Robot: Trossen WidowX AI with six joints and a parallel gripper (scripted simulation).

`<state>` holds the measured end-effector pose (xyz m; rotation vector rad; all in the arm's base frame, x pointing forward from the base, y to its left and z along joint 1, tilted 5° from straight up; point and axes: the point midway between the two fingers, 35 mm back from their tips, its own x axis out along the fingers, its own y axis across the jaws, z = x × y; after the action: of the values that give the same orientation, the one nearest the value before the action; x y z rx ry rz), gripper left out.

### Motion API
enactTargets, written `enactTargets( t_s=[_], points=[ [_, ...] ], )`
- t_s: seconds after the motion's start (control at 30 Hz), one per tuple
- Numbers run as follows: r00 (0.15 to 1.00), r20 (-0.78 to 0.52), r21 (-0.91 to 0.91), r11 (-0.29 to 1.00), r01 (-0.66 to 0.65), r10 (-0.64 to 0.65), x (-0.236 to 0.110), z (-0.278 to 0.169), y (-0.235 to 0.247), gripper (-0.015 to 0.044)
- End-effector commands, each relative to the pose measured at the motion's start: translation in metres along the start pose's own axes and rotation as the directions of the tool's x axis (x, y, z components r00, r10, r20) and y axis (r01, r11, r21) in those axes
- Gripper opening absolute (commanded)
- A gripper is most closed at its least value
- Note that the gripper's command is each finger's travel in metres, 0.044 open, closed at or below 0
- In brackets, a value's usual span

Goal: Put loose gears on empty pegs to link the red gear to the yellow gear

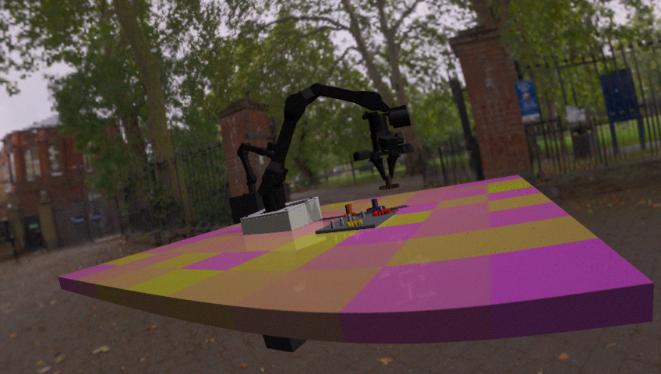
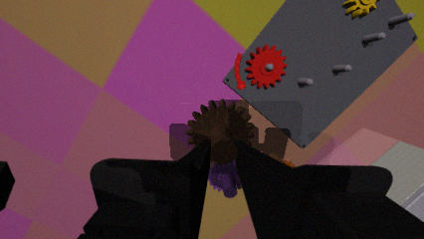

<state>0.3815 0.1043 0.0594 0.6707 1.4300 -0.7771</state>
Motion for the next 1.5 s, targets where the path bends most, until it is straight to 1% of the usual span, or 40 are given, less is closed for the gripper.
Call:
enactTargets(
  t_s=[0.0, 0.73, 1.47],
  points=[
    [1.0, 0.007, -0.001, 1.0, -0.009, 0.009, -0.014, 0.002, 0.001, 0.0],
    [1.0, 0.006, -0.001, 1.0, -0.008, 0.008, -0.07, 0.003, -0.009, 0.0],
    [1.0, 0.008, -0.001, 1.0, -0.007, 0.007, -0.052, 0.019, -0.028, 0.0]
  ],
)
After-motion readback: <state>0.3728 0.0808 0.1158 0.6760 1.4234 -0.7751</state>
